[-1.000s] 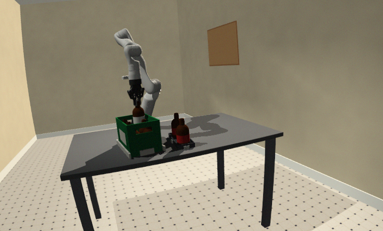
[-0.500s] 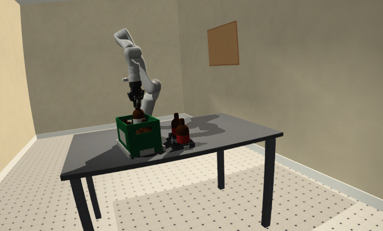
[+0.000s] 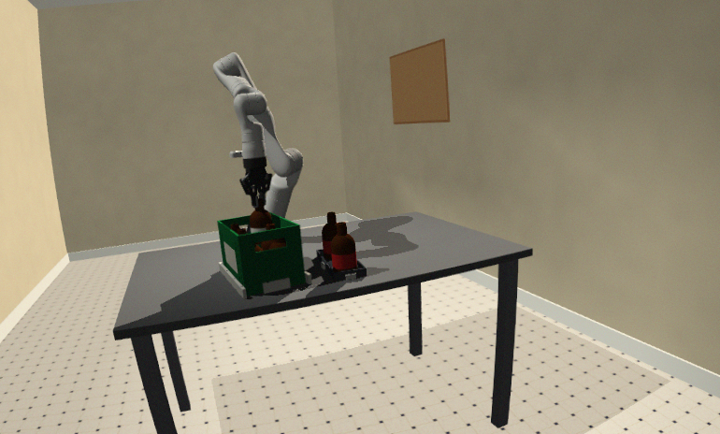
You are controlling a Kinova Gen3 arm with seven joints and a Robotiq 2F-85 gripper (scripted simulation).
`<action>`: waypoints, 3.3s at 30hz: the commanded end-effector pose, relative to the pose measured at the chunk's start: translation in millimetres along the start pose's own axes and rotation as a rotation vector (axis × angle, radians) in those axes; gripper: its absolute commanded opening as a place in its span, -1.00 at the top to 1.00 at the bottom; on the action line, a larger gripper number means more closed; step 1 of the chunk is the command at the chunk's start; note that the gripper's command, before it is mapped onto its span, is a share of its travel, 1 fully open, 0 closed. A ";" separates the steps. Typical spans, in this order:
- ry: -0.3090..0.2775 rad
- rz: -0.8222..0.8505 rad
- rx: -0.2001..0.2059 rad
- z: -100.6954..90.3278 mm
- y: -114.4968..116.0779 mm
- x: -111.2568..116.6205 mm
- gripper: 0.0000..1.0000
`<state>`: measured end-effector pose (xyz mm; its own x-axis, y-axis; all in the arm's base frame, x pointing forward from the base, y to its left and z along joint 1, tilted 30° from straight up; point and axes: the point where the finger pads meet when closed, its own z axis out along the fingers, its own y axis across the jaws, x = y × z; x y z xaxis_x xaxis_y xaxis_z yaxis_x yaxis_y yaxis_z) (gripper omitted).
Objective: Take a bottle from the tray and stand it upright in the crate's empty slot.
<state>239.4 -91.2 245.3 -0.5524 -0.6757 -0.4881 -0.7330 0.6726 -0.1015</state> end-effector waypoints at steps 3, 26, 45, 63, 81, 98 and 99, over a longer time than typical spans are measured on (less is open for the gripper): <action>0.002 -0.004 -0.003 3.8 1.0 -0.4 1.00; 0.002 -0.004 -0.003 9.1 1.0 -0.3 1.00; 0.002 -0.004 -0.003 9.1 1.0 -0.3 1.00; 0.002 -0.004 -0.003 9.4 1.0 -0.3 1.00; 0.002 -0.004 -0.003 19.3 1.0 -0.3 1.00; 0.002 -0.004 -0.003 37.0 1.1 -0.3 1.00; 0.002 -0.004 -0.003 38.1 1.1 -0.3 1.00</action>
<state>253.5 -80.8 214.4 -0.5533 -0.6745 -0.4887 -0.7318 0.6739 -0.1017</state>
